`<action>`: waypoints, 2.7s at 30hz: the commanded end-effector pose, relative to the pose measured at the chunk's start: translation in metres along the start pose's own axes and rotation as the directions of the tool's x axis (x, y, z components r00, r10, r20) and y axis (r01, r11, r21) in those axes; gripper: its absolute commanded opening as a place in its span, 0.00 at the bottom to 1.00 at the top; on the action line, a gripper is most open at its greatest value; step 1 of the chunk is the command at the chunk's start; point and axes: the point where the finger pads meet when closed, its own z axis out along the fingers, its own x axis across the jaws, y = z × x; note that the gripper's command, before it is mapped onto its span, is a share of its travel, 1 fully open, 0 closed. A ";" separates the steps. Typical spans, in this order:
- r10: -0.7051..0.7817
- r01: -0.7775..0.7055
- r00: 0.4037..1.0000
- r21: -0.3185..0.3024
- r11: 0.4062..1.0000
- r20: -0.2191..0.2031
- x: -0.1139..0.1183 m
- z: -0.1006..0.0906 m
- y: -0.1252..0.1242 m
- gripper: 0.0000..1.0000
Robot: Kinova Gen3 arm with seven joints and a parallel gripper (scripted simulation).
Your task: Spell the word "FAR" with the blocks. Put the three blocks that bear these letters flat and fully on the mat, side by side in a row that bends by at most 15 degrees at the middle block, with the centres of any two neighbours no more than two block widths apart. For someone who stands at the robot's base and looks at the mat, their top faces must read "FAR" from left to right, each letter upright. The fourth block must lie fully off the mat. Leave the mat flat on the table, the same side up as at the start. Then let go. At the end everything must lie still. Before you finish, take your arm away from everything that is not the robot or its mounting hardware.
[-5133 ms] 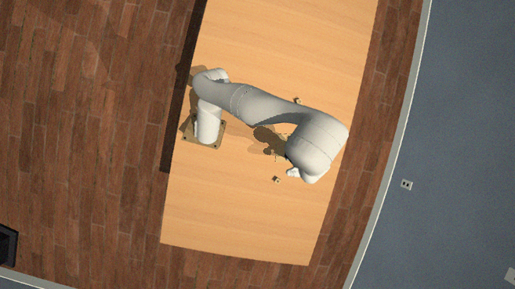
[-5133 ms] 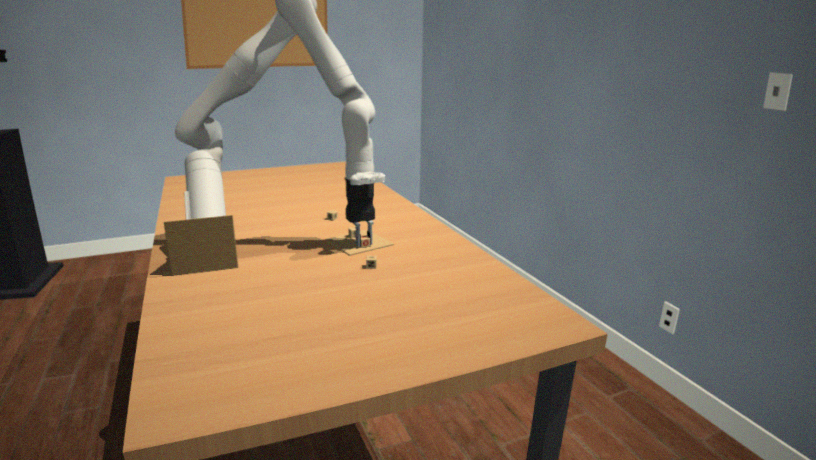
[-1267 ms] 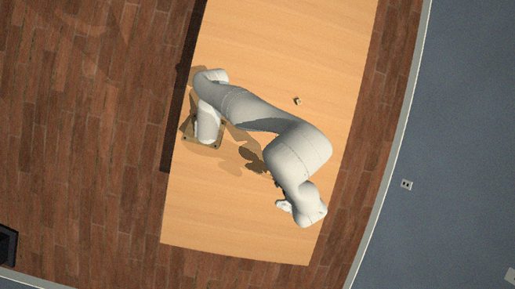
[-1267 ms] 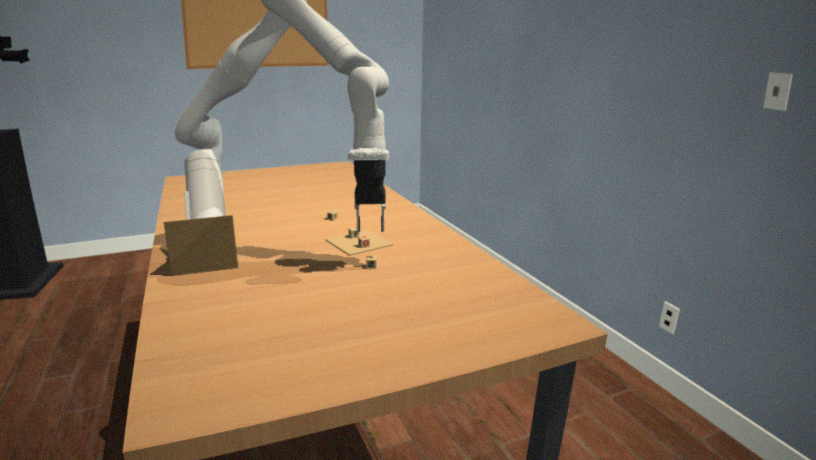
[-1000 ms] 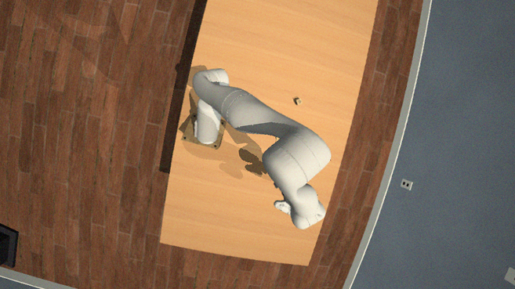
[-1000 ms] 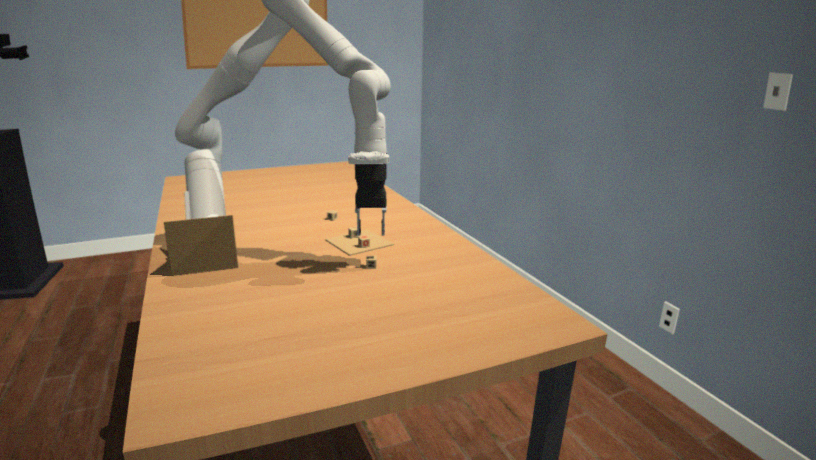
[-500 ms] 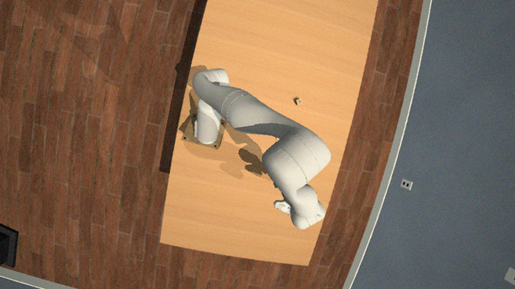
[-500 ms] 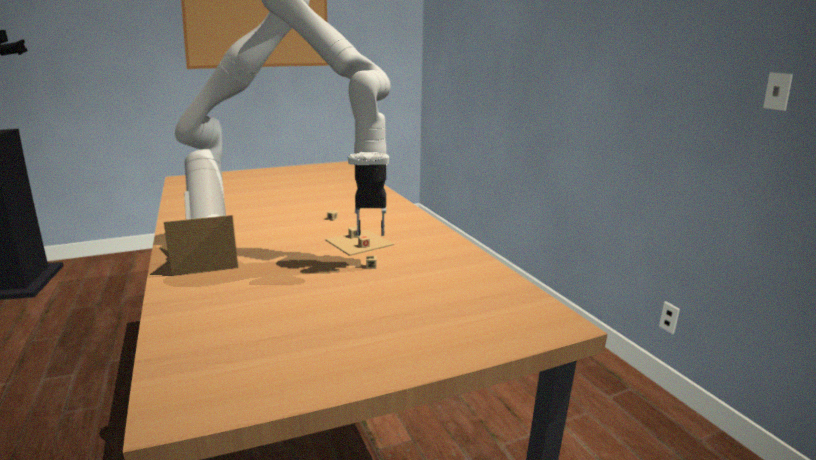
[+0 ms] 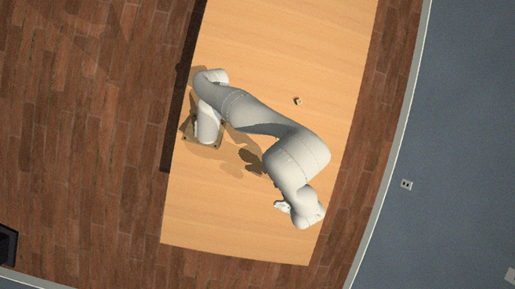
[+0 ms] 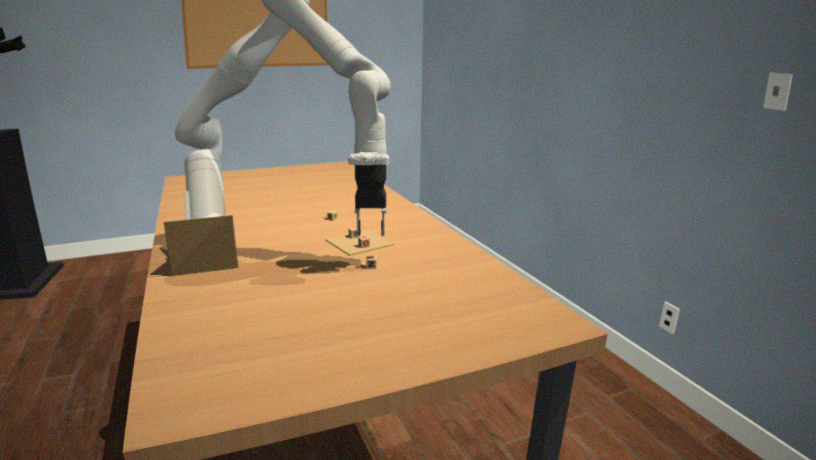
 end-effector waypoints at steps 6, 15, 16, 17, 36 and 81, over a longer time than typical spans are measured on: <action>0.017 -0.017 1.000 -0.004 1.000 0.007 -0.001 0.000 -0.002 1.00; 0.018 -0.018 1.000 -0.005 1.000 0.003 0.001 0.006 -0.001 1.00; 0.018 -0.018 1.000 -0.005 1.000 0.002 0.001 0.007 -0.001 1.00; 0.018 -0.018 1.000 -0.005 1.000 0.002 0.001 0.008 -0.001 1.00; 0.018 -0.018 1.000 -0.006 1.000 0.002 0.000 0.033 -0.001 1.00; 0.018 -0.018 1.000 -0.005 1.000 0.004 -0.001 0.051 -0.001 1.00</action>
